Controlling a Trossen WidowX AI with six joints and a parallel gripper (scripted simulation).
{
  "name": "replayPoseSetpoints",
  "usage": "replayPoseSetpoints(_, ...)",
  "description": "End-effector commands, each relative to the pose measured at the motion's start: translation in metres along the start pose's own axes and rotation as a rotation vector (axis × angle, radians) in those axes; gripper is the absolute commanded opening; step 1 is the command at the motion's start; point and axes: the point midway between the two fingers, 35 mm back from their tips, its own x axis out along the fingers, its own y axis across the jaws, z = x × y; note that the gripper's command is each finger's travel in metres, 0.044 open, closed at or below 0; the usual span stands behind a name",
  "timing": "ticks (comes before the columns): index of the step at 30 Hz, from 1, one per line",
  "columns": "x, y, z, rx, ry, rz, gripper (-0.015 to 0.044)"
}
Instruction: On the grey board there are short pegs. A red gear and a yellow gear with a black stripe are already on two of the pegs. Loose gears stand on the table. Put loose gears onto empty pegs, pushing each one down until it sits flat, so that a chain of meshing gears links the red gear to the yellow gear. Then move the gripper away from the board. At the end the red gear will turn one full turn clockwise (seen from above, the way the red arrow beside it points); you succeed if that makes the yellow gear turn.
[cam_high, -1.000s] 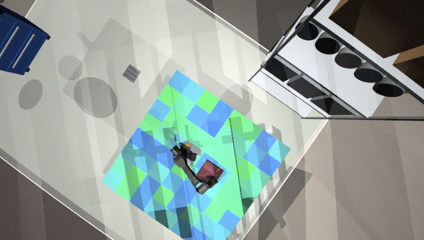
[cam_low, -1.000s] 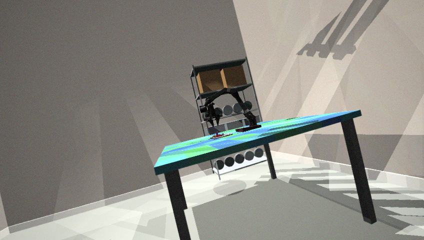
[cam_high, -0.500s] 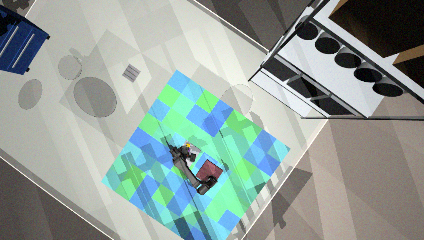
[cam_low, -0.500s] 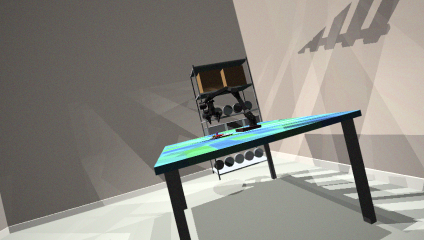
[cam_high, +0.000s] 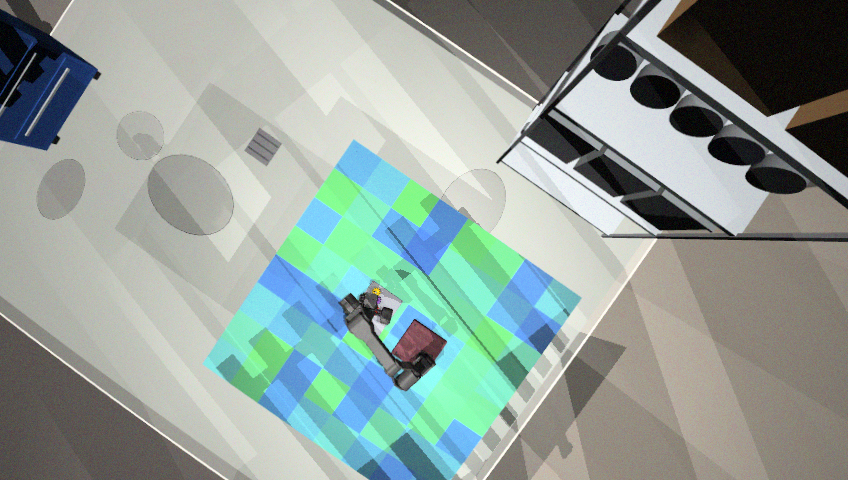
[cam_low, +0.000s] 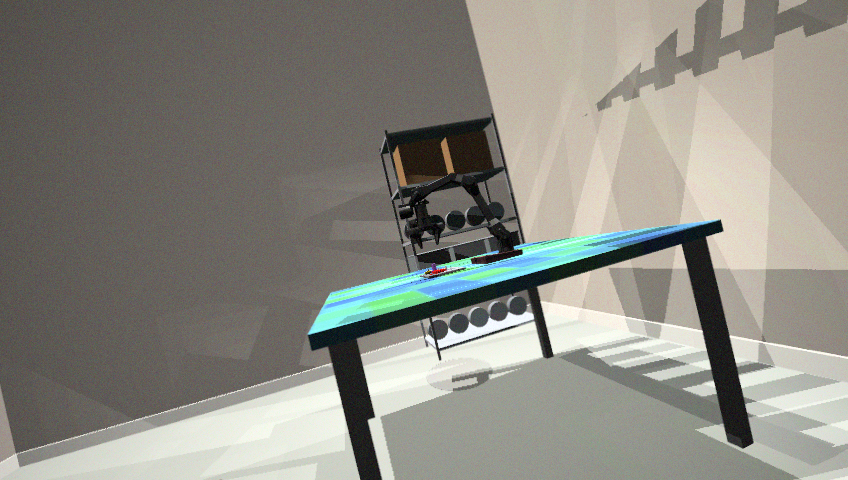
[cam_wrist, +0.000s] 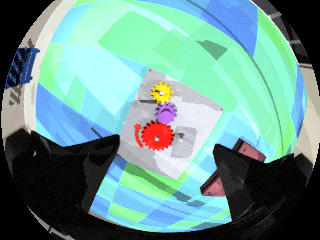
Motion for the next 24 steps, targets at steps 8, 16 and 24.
replayPoseSetpoints(8, 0.000, 0.000, 0.000, 0.004, 0.001, -0.001, 0.0440)
replayPoseSetpoints(16, 0.000, 0.000, 0.000, 0.004, 0.001, -0.001, 0.0440)
replayPoseSetpoints(24, -0.009, 0.027, -0.056, 0.004, 0.006, 0.007, 0.0440)
